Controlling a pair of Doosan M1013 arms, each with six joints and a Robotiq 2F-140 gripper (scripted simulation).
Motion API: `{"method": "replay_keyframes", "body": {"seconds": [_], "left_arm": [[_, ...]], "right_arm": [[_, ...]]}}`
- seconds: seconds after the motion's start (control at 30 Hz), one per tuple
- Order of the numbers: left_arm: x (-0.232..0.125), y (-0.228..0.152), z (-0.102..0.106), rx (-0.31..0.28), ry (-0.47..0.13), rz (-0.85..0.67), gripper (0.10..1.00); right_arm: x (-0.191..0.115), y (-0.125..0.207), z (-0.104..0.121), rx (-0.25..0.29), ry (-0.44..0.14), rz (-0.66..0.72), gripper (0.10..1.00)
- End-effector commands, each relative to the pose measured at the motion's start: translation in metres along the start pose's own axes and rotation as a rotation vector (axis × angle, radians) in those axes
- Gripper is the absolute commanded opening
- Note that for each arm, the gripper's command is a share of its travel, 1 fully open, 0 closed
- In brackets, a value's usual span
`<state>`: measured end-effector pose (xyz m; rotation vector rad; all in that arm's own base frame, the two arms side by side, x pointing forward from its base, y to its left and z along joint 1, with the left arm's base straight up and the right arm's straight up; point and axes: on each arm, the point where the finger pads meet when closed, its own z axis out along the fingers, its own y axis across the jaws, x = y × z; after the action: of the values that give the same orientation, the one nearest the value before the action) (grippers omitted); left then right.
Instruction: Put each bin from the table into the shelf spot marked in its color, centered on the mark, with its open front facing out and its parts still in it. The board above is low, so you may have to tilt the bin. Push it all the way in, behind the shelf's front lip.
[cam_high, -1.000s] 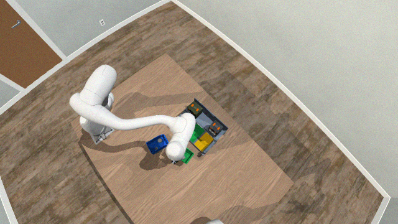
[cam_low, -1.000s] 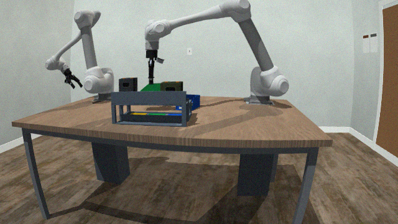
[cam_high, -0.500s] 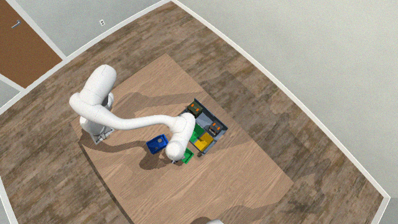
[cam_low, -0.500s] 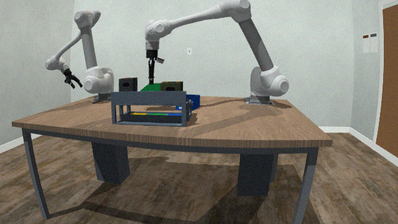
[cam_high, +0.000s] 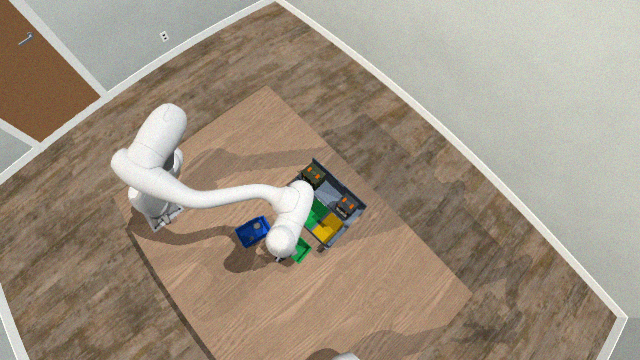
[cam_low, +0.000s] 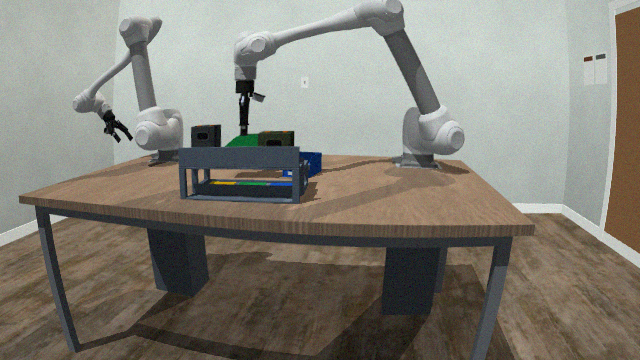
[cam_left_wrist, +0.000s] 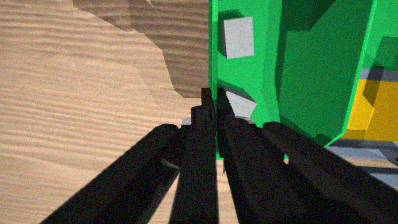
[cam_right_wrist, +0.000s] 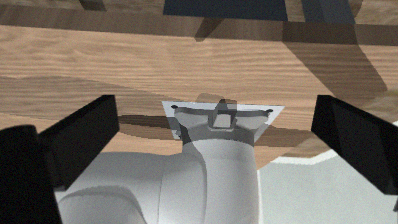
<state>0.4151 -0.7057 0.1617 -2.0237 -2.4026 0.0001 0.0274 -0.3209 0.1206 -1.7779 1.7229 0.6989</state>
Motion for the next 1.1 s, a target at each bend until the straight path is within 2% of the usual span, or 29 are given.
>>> {"method": "replay_keyframes", "body": {"seconds": [0.0,1.07], "left_arm": [[0.0002,0.0003,-0.0012,-0.001,-0.001,0.007,0.099],[0.0088,0.0023,-0.0013,-0.001,-0.001,0.125,0.099]], "right_arm": [[0.0000,-0.0001,-0.0005,0.000,0.001,0.000,1.000],[0.0000,-0.0001,-0.0005,0.000,0.001,0.000,1.000]]}}
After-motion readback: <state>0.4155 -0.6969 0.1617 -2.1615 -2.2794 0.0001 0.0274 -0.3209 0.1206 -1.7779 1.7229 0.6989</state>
